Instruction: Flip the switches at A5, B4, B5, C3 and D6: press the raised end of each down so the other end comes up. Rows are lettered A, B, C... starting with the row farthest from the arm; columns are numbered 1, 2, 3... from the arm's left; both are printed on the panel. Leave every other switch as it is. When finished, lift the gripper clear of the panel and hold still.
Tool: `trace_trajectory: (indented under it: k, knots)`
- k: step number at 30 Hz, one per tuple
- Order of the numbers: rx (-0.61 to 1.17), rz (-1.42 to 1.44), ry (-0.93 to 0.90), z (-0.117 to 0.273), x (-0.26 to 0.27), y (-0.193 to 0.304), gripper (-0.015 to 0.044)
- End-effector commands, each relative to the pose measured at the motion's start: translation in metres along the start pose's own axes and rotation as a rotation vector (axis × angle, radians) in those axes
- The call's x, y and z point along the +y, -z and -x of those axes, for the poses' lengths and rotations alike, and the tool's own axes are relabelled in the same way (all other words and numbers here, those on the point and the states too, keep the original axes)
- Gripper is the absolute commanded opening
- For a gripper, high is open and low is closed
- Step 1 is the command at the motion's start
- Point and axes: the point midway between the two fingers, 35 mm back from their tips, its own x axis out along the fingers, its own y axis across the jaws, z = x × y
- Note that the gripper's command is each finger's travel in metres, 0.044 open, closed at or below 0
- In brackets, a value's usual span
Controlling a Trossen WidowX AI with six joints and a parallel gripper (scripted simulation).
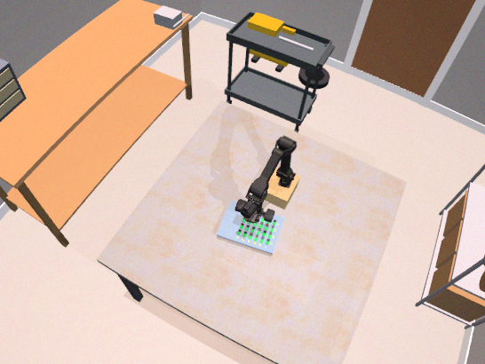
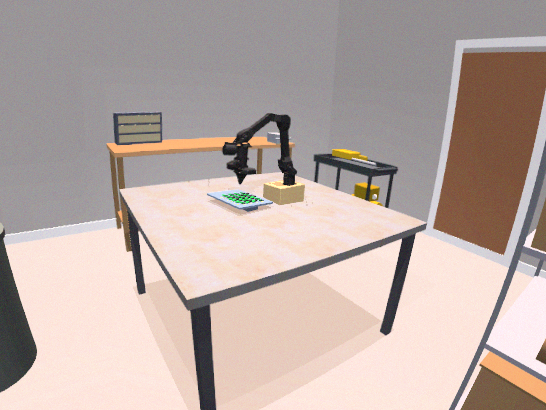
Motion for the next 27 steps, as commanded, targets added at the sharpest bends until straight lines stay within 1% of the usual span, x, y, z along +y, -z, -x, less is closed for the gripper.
trace_trajectory:
  k: [1, 6, 10, 27]
  knots:
    - [0.011, 0.012, -0.007, 0.000, 0.036, 0.025, 0.0000]
    - [0.010, 0.012, -0.008, -0.002, 0.043, 0.031, 0.0000]
    - [-0.013, 0.012, -0.008, -0.033, 0.043, 0.033, 0.0000]
    - [-0.015, 0.012, -0.008, -0.052, 0.043, 0.033, 0.0000]
